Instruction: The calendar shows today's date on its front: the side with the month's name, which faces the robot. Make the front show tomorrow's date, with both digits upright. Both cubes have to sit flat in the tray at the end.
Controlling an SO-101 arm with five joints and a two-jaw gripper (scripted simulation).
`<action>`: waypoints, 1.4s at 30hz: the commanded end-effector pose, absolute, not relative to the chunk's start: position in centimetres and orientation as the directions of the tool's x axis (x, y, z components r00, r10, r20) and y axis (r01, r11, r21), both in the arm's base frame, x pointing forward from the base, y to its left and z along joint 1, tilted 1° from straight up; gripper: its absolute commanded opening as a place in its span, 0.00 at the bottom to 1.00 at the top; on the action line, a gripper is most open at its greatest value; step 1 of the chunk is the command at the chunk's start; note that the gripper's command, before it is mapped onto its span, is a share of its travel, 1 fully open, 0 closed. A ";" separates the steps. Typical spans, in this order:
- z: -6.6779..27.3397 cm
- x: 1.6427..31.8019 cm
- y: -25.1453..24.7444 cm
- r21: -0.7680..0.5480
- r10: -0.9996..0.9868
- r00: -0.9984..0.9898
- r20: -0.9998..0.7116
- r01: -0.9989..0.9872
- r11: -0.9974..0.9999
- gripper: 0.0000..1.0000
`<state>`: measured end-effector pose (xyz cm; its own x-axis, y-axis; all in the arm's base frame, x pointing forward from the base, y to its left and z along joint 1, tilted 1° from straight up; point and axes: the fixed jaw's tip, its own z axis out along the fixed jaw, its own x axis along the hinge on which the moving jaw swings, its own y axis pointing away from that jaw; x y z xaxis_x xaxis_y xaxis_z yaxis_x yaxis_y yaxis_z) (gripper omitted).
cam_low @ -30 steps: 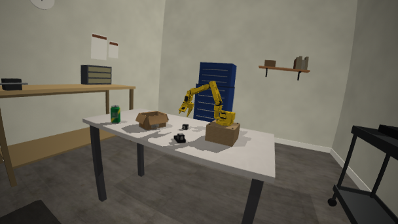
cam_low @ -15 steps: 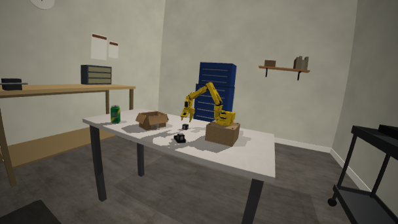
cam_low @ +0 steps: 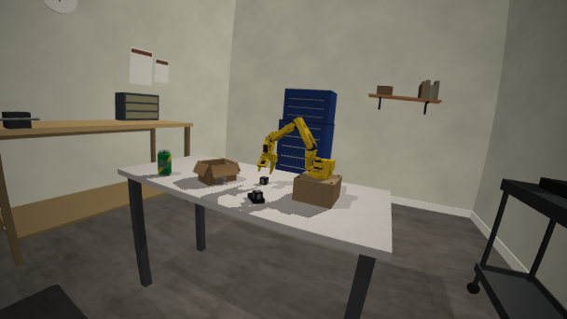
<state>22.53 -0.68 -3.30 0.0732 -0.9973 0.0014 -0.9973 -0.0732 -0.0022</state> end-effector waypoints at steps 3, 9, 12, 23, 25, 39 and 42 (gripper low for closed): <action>-3.5 22.8 -1.3 -0.019 -0.997 0.075 0.002 -0.997 -0.075 0.35; -3.5 22.8 -1.3 -0.019 -0.997 0.075 0.002 -0.997 -0.075 0.35; -3.5 22.8 -1.3 -0.019 -0.997 0.075 0.002 -0.997 -0.075 0.35; -3.7 22.8 -1.3 -0.019 -0.997 0.075 0.002 -0.997 -0.075 0.35; -3.8 22.8 -1.3 -0.019 -0.997 0.075 0.002 -0.997 -0.075 0.35; -5.4 22.9 -1.3 -0.019 -0.997 0.075 0.002 -0.997 -0.075 0.35; -5.9 22.9 -1.3 -0.019 -0.997 0.075 0.002 -0.997 -0.075 0.35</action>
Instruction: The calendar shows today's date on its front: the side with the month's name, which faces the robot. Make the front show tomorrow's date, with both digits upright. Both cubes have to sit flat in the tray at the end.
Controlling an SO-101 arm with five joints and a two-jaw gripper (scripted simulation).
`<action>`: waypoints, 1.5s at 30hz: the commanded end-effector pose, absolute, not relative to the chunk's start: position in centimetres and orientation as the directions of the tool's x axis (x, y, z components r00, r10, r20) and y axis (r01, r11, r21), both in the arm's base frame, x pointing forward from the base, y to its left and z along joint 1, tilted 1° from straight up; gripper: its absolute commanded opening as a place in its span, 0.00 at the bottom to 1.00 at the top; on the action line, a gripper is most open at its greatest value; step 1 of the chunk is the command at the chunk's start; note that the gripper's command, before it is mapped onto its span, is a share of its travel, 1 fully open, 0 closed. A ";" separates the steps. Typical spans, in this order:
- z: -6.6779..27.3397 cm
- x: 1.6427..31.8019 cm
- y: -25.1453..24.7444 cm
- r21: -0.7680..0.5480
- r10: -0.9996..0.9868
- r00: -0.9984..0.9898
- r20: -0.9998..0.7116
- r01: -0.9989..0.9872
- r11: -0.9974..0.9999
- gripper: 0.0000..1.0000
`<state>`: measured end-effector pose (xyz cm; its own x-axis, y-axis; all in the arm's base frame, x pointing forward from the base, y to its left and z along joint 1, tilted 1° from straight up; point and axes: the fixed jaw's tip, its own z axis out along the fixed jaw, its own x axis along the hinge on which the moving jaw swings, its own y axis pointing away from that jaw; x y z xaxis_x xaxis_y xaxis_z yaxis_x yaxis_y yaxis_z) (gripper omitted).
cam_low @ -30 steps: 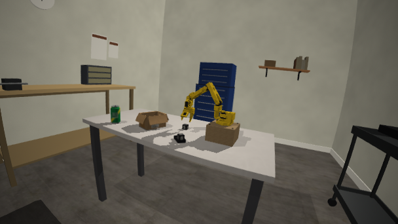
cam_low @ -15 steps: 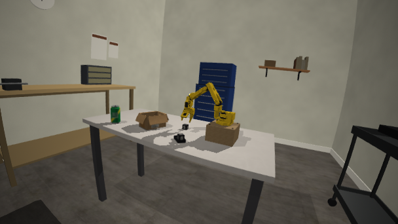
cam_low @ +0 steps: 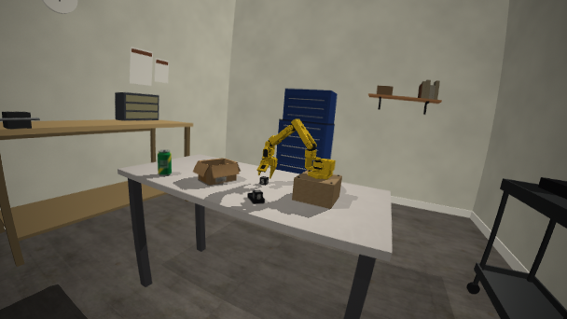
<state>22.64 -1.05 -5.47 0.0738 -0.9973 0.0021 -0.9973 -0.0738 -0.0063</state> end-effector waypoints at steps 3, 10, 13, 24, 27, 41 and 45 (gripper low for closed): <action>-6.4 22.9 -1.3 -0.019 -0.997 0.075 0.002 -0.997 -0.075 0.35; -7.0 22.9 -1.3 -0.019 -0.997 0.075 0.002 -0.997 -0.075 0.35; -7.3 22.8 -1.3 -0.019 -0.997 0.075 0.002 -0.997 -0.075 0.35; -7.5 22.8 -1.3 -0.019 -0.997 0.075 0.002 -0.997 -0.075 0.35; -7.5 22.8 -1.3 -0.019 -0.997 0.075 0.002 -0.997 -0.075 0.35; -7.5 23.0 -1.2 -0.019 -0.997 0.075 0.002 -0.997 -0.075 0.32; -7.5 23.2 -1.2 -0.019 -0.997 0.075 0.002 -0.997 -0.075 0.30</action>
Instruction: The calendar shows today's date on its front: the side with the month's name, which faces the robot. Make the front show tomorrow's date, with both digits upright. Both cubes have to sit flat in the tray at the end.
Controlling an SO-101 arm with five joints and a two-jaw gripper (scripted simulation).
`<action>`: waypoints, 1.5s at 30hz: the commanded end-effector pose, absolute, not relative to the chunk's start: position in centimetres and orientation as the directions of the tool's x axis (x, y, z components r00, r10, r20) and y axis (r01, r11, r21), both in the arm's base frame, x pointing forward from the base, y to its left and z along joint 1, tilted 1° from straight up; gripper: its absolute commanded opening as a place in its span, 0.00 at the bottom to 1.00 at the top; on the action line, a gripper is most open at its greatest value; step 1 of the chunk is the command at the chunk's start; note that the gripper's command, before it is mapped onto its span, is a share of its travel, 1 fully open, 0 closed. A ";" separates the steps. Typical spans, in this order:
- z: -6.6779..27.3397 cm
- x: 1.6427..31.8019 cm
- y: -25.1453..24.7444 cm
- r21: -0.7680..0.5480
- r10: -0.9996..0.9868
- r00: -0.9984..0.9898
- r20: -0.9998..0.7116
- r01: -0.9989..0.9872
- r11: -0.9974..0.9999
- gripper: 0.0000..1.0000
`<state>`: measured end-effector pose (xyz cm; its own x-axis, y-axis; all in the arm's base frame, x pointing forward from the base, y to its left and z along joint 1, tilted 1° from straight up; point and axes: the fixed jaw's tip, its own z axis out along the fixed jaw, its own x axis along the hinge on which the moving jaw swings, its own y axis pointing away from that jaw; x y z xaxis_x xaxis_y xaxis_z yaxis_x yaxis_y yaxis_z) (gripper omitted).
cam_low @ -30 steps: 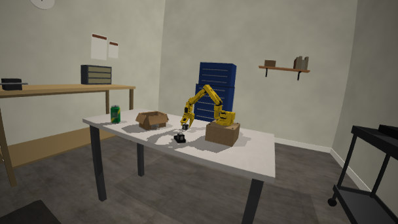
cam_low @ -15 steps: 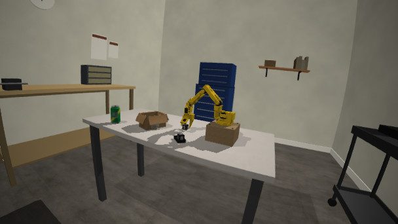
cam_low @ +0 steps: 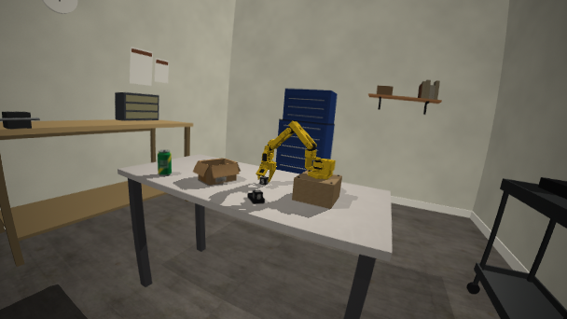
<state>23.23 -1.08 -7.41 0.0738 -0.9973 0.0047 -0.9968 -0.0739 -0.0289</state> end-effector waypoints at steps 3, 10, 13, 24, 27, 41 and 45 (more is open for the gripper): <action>-7.5 23.3 -1.2 -0.019 -0.997 0.075 0.002 -0.997 -0.075 0.28; -7.5 23.6 -1.2 -0.019 -0.997 0.075 0.002 -0.997 -0.075 0.25; -7.5 23.6 -1.2 -0.019 -0.997 0.075 0.002 -0.997 -0.075 0.24; -7.5 23.8 -1.2 -0.019 -0.997 0.075 0.002 -0.997 -0.075 0.21; -7.5 23.8 -1.2 -0.019 -0.997 0.075 0.002 -0.997 -0.075 0.21; -7.5 23.8 -1.2 -0.019 -0.997 0.075 0.002 -0.997 -0.075 0.16; -7.5 23.8 -1.2 -0.019 -0.997 0.075 0.002 -0.997 -0.075 0.11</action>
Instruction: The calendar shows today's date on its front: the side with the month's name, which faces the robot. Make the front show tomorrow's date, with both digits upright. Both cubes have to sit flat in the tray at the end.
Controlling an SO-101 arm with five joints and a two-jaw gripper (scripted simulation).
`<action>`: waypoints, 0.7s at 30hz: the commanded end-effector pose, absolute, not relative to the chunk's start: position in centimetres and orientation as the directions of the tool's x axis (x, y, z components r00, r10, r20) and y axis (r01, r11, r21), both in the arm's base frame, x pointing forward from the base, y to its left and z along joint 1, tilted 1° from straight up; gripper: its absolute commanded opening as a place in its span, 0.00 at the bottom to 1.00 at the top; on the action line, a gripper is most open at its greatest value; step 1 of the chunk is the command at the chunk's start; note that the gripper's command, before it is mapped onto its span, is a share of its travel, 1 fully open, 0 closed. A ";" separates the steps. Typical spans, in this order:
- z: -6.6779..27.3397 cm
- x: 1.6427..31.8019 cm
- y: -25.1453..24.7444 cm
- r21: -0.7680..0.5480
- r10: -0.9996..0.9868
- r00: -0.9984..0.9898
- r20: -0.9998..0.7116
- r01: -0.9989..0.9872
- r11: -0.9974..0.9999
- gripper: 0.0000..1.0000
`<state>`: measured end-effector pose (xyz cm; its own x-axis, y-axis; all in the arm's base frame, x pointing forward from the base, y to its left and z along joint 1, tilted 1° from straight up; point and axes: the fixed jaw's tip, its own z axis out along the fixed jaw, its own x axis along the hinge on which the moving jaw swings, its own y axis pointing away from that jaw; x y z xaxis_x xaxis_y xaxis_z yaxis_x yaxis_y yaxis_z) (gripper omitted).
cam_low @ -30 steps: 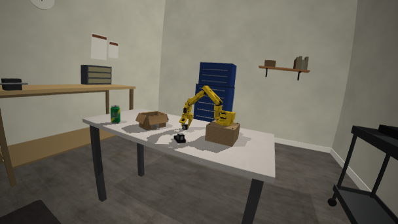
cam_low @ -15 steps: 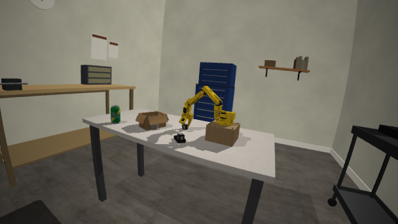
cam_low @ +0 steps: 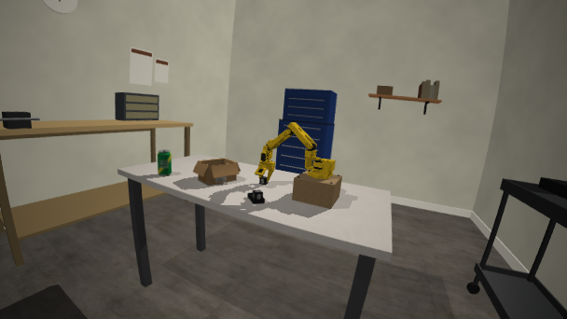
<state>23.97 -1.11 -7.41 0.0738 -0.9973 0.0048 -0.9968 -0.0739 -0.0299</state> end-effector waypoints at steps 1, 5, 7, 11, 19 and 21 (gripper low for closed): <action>-7.5 23.8 -1.2 -0.019 -0.997 0.075 0.002 -0.997 -0.075 0.11; -7.5 23.8 -1.2 -0.019 -0.997 0.075 0.002 -0.997 -0.075 0.07; -7.5 23.8 -1.2 -0.019 -0.997 0.075 0.002 -0.997 -0.075 0.04; -7.5 23.8 -1.2 -0.019 -0.997 0.075 0.002 -0.997 -0.075 0.01; -7.5 23.8 -1.2 -0.019 -0.997 0.075 0.002 -0.997 -0.075 0.00; -7.5 23.8 -1.2 -0.019 -0.997 0.075 0.002 -0.997 -0.075 0.00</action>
